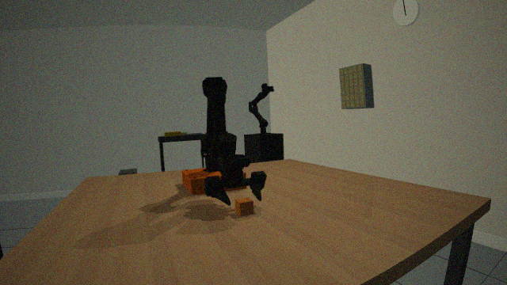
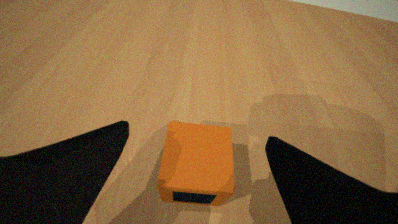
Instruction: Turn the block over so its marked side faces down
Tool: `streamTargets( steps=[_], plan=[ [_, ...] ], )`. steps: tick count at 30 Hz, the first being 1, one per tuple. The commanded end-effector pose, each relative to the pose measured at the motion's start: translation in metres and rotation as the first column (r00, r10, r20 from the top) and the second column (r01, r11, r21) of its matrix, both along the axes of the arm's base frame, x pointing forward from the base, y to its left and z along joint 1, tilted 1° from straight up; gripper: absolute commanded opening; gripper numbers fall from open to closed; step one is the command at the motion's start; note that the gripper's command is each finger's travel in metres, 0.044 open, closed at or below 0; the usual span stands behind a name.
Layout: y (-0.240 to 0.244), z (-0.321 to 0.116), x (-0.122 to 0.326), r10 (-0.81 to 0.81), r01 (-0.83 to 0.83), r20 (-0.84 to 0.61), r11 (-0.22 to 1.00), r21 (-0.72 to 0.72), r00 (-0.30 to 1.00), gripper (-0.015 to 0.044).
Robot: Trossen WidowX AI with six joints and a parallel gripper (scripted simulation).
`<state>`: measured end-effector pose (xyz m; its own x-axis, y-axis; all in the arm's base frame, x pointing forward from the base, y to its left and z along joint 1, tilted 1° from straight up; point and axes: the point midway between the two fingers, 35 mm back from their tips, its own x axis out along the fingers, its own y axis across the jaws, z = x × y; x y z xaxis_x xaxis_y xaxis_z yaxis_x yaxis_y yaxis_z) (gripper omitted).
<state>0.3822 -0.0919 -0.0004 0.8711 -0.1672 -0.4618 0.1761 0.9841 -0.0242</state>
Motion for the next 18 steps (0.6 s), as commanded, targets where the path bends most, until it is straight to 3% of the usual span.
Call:
streamTargets(
  steps=[1,9,14,18],
  plan=[
    [0.001,0.0,0.0,0.002,-0.002,0.001,1.0,0.006,1.0,0.044],
    [-0.002,0.015,0.011,0.001,0.012,-0.243,0.999,0.051,0.97,0.044],
    [0.002,0.048,-0.004,0.01,0.026,-0.423,0.996,0.08,0.906,0.044],
    [0.005,0.069,-0.016,0.015,0.033,-0.49,0.995,0.089,0.872,0.044]
  ],
)
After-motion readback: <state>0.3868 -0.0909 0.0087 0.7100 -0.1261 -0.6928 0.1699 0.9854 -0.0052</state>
